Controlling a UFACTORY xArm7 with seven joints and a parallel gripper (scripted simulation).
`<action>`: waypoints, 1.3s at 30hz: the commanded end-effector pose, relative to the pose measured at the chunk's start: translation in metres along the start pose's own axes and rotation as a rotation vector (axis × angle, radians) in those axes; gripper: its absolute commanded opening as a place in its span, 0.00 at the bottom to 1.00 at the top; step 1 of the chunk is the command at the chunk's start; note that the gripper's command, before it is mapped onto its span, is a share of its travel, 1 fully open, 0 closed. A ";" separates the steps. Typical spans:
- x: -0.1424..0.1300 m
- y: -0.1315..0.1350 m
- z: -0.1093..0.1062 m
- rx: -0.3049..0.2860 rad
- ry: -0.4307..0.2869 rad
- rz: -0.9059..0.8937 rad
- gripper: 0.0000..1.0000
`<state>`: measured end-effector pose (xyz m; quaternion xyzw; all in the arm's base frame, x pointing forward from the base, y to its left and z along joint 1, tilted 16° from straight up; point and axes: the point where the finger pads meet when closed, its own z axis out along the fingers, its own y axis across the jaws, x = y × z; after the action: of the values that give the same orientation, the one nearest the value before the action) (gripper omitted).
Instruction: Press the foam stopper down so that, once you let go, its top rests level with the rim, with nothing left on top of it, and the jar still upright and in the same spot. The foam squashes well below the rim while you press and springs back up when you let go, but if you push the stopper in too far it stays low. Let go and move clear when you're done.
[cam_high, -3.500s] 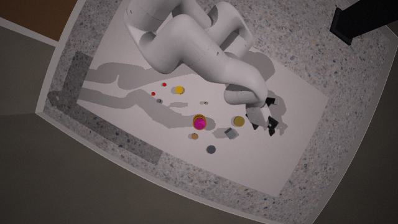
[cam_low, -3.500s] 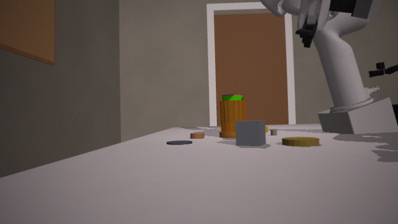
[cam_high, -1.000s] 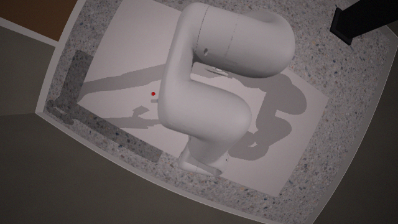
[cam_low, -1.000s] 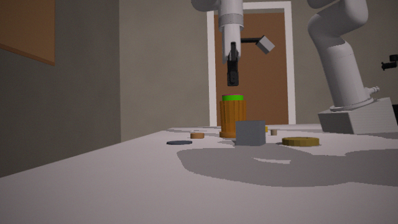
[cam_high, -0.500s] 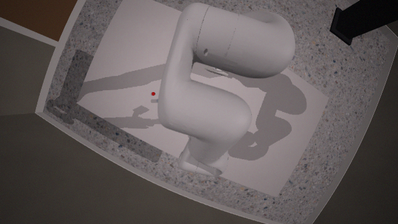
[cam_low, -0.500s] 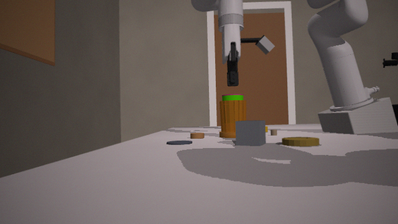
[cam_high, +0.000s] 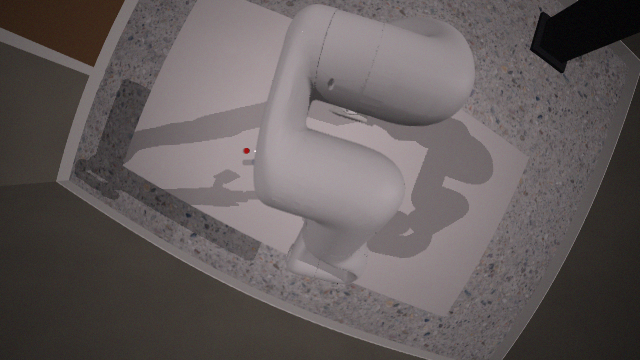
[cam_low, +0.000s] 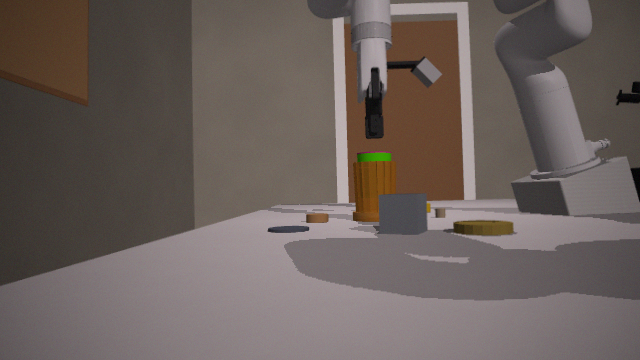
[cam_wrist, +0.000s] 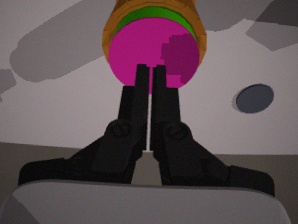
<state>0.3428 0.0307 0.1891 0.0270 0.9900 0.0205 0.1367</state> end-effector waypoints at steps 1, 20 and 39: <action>-0.001 0.000 -0.001 -0.001 -0.003 0.000 0.00; -0.003 0.002 0.008 0.000 -0.003 -0.001 0.00; -0.003 0.002 0.027 0.000 -0.003 -0.001 0.00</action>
<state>0.3524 0.0329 0.1637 0.0264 0.9900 0.0203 0.1373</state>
